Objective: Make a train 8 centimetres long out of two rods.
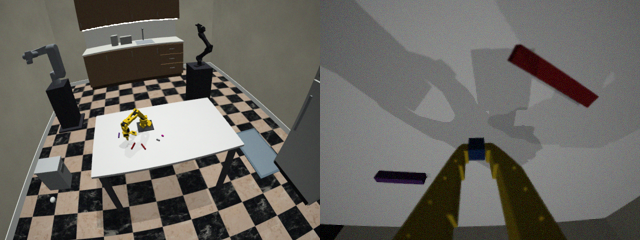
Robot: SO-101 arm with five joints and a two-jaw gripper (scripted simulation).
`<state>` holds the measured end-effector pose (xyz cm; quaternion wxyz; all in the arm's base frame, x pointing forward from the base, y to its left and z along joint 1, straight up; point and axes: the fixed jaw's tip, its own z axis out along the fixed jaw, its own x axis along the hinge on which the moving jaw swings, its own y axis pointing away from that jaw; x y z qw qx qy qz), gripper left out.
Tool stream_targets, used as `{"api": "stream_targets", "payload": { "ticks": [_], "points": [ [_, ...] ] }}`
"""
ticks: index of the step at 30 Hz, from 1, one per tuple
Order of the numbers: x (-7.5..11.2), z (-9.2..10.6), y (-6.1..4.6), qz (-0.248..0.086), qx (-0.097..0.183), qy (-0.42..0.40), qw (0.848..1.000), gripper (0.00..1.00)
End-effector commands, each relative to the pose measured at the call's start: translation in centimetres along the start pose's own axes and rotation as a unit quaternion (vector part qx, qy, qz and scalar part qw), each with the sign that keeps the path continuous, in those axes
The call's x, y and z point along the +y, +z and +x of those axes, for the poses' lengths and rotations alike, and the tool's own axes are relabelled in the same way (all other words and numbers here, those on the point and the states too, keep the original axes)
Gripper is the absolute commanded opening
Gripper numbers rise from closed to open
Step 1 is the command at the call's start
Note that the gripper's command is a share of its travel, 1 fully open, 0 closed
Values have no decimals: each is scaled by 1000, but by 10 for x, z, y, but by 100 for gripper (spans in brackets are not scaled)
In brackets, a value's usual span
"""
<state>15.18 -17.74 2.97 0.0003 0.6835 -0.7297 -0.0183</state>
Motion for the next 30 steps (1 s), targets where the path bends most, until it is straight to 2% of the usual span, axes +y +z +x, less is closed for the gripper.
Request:
{"api": "stream_targets", "payload": {
  "ticks": [1,3,5,7,11,17,20,22,30],
  "points": [
    [-16,-18,-3,3,4,-21,1000,0],
    [-24,-29,-2,2,4,-35,999,0],
    [-24,-29,-2,2,4,-35,999,0],
    [-33,-42,-2,1,5,-51,999,0],
    [-49,-74,-1,0,7,-86,996,0],
    [-64,-131,1,-2,10,-146,989,0],
    [-66,-161,2,-3,12,-176,984,0],
    [-66,-161,2,-3,12,-176,984,0],
    [-52,-242,6,-5,17,-258,966,0]
  ]
}}
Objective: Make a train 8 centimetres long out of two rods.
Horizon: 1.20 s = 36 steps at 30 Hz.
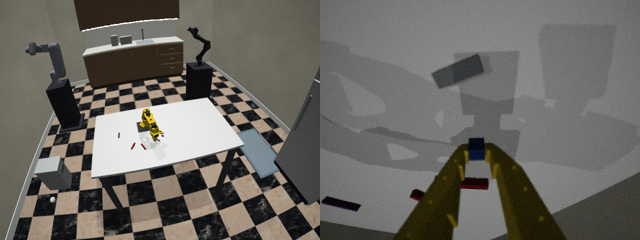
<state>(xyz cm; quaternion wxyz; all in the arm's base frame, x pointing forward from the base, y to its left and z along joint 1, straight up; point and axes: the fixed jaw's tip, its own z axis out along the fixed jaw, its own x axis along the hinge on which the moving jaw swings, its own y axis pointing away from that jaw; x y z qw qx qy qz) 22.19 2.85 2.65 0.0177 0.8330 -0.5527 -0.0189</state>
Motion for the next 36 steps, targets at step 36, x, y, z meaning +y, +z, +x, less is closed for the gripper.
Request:
{"api": "stream_targets", "payload": {
  "ticks": [36],
  "points": [
    [82,-240,9,10,22,-272,962,0]
  ]
}}
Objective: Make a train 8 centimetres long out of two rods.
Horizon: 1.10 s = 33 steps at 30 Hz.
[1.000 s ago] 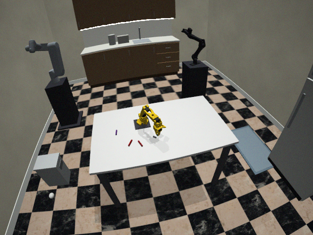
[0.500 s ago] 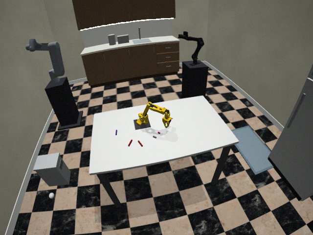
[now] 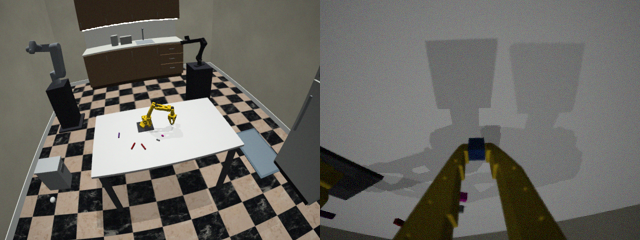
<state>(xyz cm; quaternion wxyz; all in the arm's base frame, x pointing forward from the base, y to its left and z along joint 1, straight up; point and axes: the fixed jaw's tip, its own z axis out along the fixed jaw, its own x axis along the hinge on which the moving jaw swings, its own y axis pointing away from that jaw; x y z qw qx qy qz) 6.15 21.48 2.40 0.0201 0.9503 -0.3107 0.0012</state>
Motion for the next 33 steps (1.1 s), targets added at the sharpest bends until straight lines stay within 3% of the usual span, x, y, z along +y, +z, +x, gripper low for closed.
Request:
{"api": "stream_targets", "payload": {
  "ticks": [1,31,33],
  "points": [
    [4,-11,0,4,-1,-9,1000,0],
    [7,-18,0,4,-1,-17,1000,0],
    [5,-20,-5,17,-7,-8,1000,0]
  ]
}}
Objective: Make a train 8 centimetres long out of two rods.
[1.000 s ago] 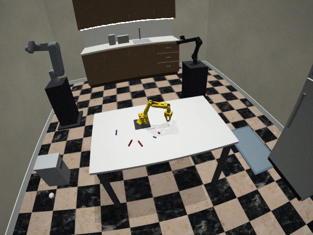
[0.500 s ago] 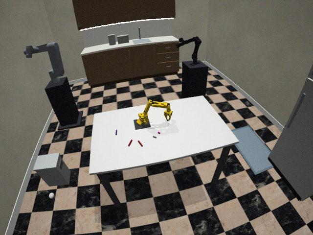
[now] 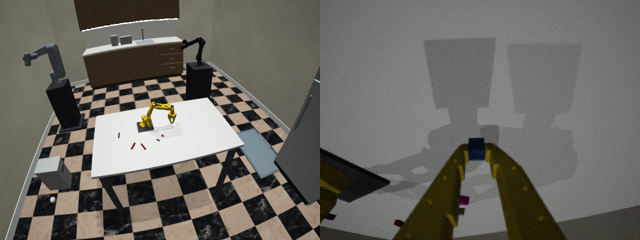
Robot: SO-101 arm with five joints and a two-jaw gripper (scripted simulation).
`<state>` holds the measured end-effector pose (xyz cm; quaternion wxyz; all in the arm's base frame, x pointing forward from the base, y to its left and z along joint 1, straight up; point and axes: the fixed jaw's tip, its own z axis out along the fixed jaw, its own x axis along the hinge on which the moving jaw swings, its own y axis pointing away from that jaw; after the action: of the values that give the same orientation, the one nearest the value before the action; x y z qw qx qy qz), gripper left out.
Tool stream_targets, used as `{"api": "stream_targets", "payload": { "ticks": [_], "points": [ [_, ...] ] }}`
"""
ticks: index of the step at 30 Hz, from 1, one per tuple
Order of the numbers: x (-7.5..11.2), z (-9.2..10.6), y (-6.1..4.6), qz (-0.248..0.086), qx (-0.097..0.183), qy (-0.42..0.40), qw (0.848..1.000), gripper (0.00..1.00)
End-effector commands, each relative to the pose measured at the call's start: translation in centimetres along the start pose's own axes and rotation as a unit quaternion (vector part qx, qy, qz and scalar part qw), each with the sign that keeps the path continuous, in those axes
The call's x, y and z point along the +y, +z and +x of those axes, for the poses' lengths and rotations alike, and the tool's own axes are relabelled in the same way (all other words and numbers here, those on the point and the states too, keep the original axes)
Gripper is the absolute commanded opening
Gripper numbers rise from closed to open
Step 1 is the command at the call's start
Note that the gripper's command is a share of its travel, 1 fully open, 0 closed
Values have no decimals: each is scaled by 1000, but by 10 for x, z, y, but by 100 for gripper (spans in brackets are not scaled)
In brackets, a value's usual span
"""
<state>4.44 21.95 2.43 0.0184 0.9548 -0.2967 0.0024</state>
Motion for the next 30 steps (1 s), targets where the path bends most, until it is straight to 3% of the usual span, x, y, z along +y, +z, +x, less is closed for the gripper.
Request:
{"api": "stream_targets", "payload": {
  "ticks": [1,19,30],
  "points": [
    [-2,-3,-5,15,-7,7,1000,0],
    [-2,-3,-5,15,-7,7,1000,0],
    [-2,-4,2,15,-7,7,1000,0]
  ]
}}
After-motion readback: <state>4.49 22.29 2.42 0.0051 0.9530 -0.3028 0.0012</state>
